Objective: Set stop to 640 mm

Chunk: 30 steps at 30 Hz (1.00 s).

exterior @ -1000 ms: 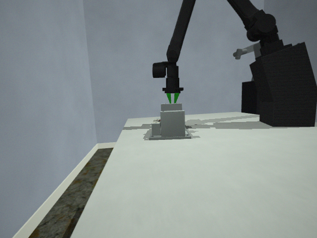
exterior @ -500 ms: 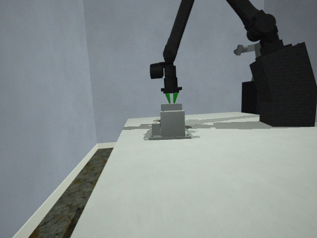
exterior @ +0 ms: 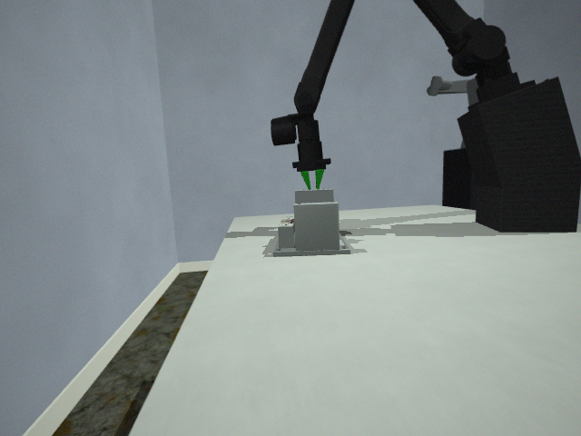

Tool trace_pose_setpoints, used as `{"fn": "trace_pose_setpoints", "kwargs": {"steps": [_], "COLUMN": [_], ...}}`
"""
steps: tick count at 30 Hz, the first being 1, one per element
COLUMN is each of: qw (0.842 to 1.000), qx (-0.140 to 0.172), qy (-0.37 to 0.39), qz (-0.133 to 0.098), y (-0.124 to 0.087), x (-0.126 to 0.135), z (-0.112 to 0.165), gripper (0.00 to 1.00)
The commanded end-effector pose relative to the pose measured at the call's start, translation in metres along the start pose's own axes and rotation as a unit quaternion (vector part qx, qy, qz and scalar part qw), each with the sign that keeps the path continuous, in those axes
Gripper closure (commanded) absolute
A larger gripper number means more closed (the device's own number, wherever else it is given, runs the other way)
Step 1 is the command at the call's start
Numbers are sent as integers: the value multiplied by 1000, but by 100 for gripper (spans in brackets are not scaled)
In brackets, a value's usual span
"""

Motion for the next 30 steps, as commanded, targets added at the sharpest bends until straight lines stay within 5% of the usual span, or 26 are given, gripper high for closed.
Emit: {"fn": "trace_pose_setpoints", "kwargs": {"steps": [1,9,13,20,21,30], "qw": [999,998,999,999,998,999], "qx": [-8,-11,-8,-8,-10,-9], "qy": [2,3,2,4,5,4], "qz": [-49,-69,-47,-47,-60,-47], "y": [-28,-36,-13,-6,-17,3], "x": [48,58,51,58,65,60], "z": [-1,-4,-2,-4,-6,-6], "gripper": [94,94,94,94,94,94]}}
Point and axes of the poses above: the point where the finger pads meet when closed, its own y axis out along the fingers, its own x axis across the jaws, z = x × y, the point moved 8 cm from there along -y, back along the fingers, and after that the axes turned 6 degrees about -y, right-handed, at the moved point
